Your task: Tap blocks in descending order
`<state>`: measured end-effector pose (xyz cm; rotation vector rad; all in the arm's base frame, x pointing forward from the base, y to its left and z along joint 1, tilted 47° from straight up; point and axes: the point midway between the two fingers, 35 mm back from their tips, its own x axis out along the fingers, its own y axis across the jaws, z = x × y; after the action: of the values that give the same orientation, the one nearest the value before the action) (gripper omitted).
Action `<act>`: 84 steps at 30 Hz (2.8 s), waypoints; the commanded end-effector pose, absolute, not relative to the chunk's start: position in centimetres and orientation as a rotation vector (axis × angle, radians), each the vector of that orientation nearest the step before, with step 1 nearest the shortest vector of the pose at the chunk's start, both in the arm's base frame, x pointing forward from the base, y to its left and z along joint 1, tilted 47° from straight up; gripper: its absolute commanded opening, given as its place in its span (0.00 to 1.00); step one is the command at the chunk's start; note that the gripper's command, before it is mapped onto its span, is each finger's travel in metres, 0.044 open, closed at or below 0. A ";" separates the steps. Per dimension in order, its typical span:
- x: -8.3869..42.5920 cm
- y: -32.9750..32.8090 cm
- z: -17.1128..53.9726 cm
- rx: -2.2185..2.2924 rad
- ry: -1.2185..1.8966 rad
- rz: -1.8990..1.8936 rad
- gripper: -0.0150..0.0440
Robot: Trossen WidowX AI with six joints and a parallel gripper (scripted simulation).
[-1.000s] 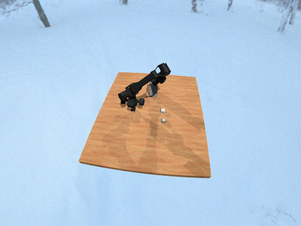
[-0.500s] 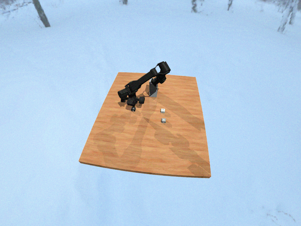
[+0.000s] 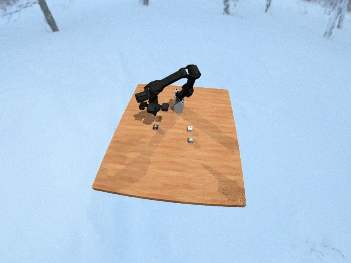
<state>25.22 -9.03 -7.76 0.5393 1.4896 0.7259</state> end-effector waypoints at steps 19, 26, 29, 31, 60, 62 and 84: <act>21.2 7.9 10.5 0.545 1.496 0.745 0.29; 21.3 9.2 9.1 0.537 1.499 0.736 0.29; 21.0 12.3 6.3 0.539 1.496 0.738 0.29; 20.6 13.7 5.2 0.546 1.495 0.747 0.29; 20.3 16.0 3.1 0.549 1.494 0.749 0.29; 20.3 16.0 3.1 0.549 1.494 0.749 0.29; 21.2 7.9 10.5 0.545 1.496 0.745 0.29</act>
<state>21.30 8.64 9.56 0.5557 1.5003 0.7394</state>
